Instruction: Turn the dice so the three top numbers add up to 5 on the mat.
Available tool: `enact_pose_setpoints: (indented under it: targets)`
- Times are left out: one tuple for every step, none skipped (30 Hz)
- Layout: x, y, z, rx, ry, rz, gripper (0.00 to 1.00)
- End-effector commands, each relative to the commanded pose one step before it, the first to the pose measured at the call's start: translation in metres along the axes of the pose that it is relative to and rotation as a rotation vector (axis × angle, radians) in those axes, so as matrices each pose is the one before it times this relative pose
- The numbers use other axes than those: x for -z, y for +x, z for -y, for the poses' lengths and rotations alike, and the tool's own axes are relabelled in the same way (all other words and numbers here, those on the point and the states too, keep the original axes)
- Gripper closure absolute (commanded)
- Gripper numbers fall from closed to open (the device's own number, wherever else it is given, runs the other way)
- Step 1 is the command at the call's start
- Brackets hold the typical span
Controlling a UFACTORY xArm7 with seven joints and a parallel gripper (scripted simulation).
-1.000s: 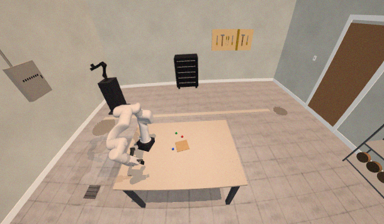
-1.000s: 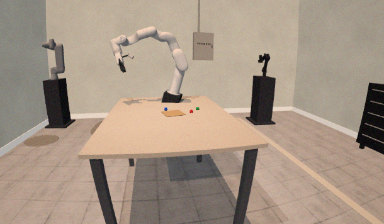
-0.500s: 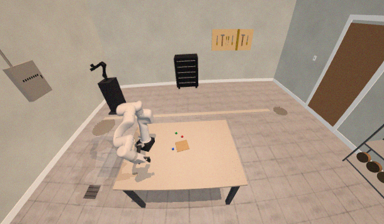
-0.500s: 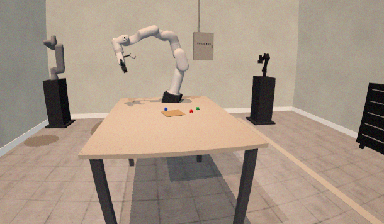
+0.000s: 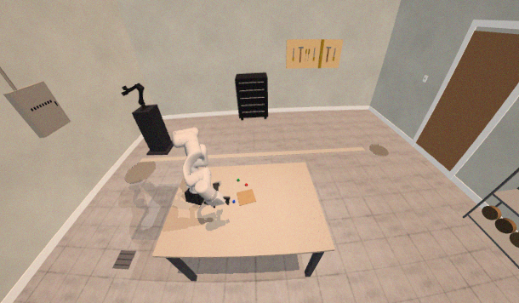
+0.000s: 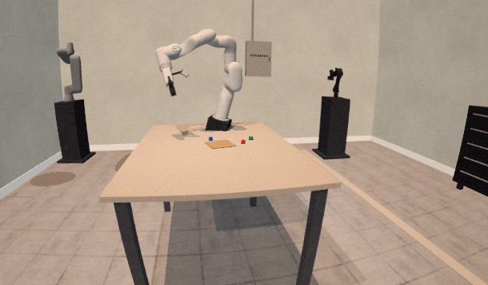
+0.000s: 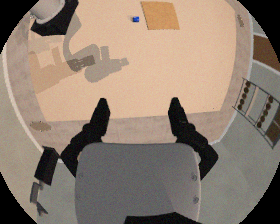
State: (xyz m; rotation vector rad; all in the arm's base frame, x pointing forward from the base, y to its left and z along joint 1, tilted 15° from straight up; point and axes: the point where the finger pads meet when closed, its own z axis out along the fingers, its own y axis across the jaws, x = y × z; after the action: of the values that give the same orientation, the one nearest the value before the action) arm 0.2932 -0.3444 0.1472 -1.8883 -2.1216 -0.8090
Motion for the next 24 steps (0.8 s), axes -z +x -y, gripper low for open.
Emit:
enact_pose_setpoints:
  targets:
    - [-0.01899, 0.02715, -0.02970, -0.00318, 0.00677, 0.03189, 0.00]
    - [-0.01861, 0.02485, -0.01552, -0.00192, 0.01594, 0.01197, 0.00]
    - [-0.00180, 0.00272, -0.00222, 0.00000, 0.00000, 0.00000, 0.00]
    - [0.00000, 0.00000, 0.00000, 0.00000, 0.00000, 0.00000, 0.00]
    - [-0.01750, 0.02329, -0.00980, -0.00418, 0.01835, 0.01482, 0.00]
    - [-0.00304, 0.00473, -0.00303, 0.00000, 0.00000, 0.00000, 0.00]
    - [0.00000, 0.00000, 0.00000, 0.00000, 0.00000, 0.00000, 0.00]
    - [0.00000, 0.00000, 0.00000, 0.00000, 0.00000, 0.00000, 0.00]
    - [0.00000, 0.00000, 0.00000, 0.00000, 0.00000, 0.00000, 0.00]
    - [-0.02011, 0.02713, -0.00769, -0.00624, 0.01987, 0.01801, 0.00]
    - [0.00000, 0.00000, 0.00000, 0.00000, 0.00000, 0.00000, 0.00]
    - [-0.01891, 0.02514, -0.00291, -0.00794, 0.02030, 0.02114, 0.00]
    - [0.00000, 0.00000, 0.00000, 0.00000, 0.00000, 0.00000, 0.00]
    - [0.00000, 0.00000, 0.00000, 0.00000, 0.00000, 0.00000, 0.00]
    - [-0.01717, 0.02224, 0.00112, -0.00914, 0.01962, 0.02373, 0.00]
    - [0.00000, 0.00000, 0.00000, 0.00000, 0.00000, 0.00000, 0.00]
    - [-0.01509, 0.01879, 0.00412, -0.00976, 0.01796, 0.02532, 0.00]
    - [0.00000, 0.00000, 0.00000, 0.00000, 0.00000, 0.00000, 0.00]
    - [-0.01281, 0.01516, 0.00599, -0.00978, 0.01560, 0.02560, 0.00]
    - [0.00000, 0.00000, 0.00000, 0.00000, 0.00000, 0.00000, 0.00]
    - [-0.01051, 0.01169, 0.00676, -0.00924, 0.01286, 0.02443, 0.00]
    - [0.00000, 0.00000, 0.00000, 0.00000, 0.00000, 0.00000, 0.00]
    - [-0.00829, 0.00860, 0.00662, -0.00820, 0.01007, 0.02191, 0.00]
    - [-0.00625, 0.00603, 0.00579, -0.00679, 0.00744, 0.01828, 0.00]
